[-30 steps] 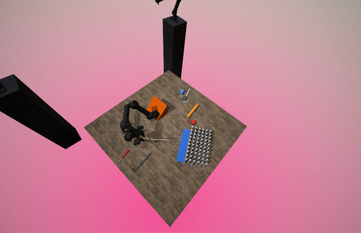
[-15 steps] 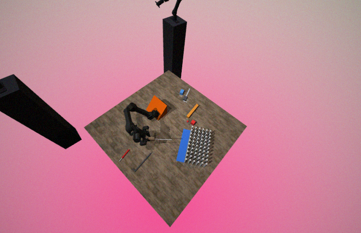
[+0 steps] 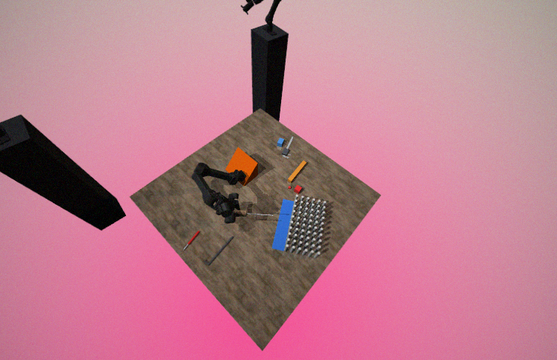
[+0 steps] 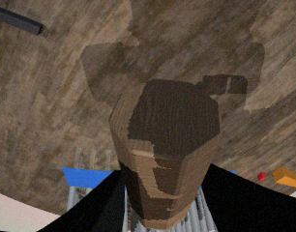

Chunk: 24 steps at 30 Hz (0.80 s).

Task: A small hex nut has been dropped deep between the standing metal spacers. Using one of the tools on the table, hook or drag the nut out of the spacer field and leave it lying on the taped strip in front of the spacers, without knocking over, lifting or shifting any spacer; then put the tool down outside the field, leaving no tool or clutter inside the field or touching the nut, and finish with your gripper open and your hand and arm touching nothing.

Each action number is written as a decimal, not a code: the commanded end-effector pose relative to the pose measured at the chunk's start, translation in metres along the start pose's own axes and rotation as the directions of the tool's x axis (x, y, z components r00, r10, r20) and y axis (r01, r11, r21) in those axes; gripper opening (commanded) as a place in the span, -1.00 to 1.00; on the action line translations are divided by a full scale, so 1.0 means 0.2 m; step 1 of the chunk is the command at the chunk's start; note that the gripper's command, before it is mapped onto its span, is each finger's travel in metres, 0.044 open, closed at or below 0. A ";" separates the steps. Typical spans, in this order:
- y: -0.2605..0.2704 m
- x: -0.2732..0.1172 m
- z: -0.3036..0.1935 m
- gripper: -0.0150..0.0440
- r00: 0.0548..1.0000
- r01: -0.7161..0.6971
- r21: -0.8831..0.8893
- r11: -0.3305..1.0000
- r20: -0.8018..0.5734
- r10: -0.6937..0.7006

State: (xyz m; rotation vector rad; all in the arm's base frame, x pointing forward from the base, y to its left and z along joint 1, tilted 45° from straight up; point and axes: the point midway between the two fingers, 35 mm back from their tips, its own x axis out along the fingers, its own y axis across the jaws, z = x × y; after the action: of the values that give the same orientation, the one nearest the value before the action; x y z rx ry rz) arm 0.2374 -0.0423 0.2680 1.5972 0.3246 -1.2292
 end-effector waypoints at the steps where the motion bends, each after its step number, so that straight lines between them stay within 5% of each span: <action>1: -0.03 0.03 -0.08 -0.49 1.000 -0.007 0.008 1.000 0.016 0.007; 24: -0.24 0.09 -0.42 -0.49 0.989 -0.138 0.019 0.990 0.065 0.136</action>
State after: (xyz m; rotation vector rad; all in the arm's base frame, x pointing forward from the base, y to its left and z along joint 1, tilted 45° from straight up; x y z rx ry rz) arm 0.2548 0.0276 0.2271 1.5664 0.1874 -1.2059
